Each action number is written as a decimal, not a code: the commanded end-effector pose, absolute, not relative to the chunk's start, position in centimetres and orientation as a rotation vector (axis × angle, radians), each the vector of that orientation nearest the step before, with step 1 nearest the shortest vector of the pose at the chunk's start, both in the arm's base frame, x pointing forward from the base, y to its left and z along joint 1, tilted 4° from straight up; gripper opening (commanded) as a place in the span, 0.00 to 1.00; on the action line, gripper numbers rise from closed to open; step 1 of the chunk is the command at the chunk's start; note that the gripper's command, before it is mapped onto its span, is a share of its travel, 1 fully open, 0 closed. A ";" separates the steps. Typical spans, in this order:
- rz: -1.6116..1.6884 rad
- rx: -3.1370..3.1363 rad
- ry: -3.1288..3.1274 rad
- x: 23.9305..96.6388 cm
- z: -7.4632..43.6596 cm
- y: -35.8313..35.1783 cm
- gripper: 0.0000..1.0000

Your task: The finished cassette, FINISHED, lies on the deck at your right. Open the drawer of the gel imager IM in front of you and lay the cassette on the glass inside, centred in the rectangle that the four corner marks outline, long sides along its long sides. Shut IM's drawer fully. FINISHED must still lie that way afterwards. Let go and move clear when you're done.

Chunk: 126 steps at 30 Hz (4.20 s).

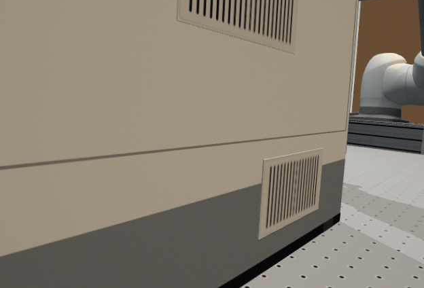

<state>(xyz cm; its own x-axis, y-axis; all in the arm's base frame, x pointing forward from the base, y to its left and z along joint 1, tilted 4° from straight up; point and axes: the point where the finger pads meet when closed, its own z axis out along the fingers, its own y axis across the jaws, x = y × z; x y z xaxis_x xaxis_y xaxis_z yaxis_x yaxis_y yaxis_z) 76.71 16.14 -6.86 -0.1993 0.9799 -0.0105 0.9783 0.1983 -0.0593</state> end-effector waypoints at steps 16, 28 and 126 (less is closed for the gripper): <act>0.084 -1.968 -2.408 74.8 -6.7 15.7 0.10; 0.084 -1.968 -2.408 73.2 -6.6 15.4 0.10; 0.084 -1.968 -2.408 72.3 -0.7 15.3 0.27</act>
